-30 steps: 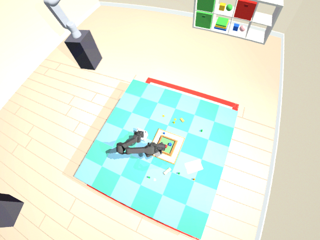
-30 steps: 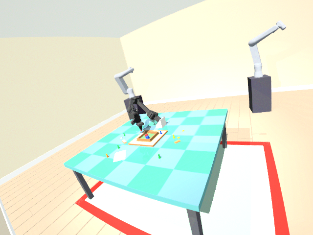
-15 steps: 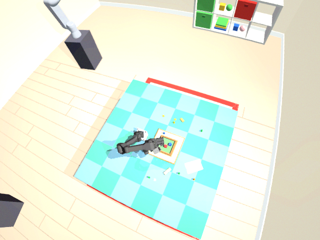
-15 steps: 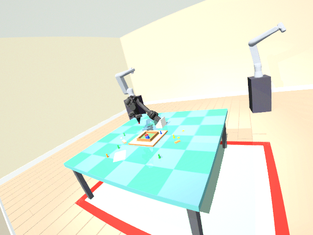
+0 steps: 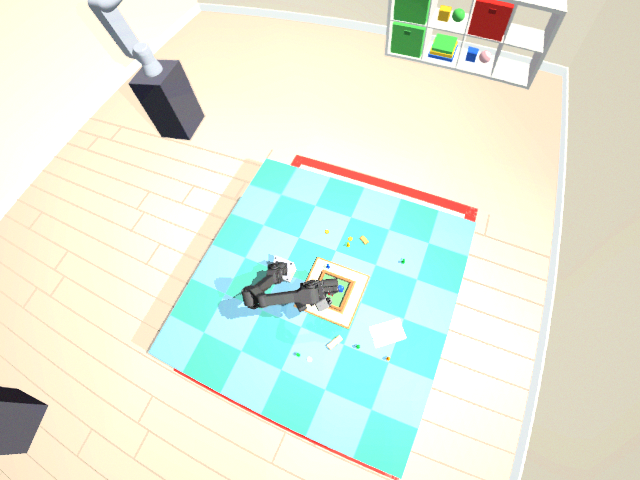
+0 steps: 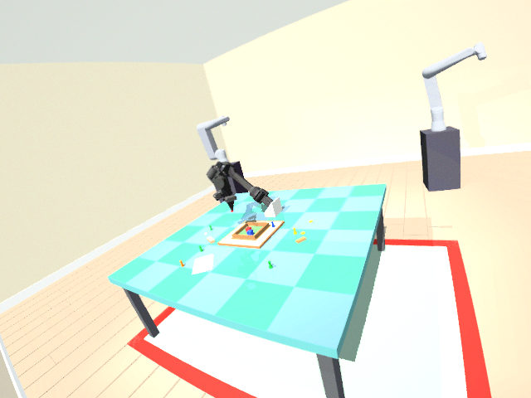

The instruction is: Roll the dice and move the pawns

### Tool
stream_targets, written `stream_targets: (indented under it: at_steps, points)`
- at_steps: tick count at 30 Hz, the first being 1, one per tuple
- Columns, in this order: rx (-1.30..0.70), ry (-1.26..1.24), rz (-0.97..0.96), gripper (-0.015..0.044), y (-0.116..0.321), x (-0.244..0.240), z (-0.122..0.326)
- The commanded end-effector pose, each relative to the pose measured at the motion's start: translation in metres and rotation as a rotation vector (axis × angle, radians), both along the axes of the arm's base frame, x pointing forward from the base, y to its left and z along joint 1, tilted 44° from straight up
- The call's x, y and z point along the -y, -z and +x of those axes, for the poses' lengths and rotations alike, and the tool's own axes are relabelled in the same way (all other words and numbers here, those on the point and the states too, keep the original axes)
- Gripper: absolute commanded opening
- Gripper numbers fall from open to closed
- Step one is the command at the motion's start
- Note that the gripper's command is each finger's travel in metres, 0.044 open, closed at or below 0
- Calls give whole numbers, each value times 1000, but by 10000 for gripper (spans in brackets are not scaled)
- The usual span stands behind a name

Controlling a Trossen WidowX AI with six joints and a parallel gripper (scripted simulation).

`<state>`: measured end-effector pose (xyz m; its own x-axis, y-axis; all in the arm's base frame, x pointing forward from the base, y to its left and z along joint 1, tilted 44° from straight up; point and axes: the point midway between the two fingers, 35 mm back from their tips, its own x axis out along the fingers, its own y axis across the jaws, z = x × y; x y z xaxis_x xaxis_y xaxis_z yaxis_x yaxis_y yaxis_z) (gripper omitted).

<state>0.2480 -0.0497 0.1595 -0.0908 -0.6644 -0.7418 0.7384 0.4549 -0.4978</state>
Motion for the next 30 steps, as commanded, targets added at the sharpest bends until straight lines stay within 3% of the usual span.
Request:
stream_targets:
  at_steps: [1, 21, 30]
  points:
    - [-5, 3, -4, 0, 5, 8, 20]
    - [-5, 34, -21, 0, 40, 72, 112]
    - [-5, 37, -24, 0, 49, 83, 117]
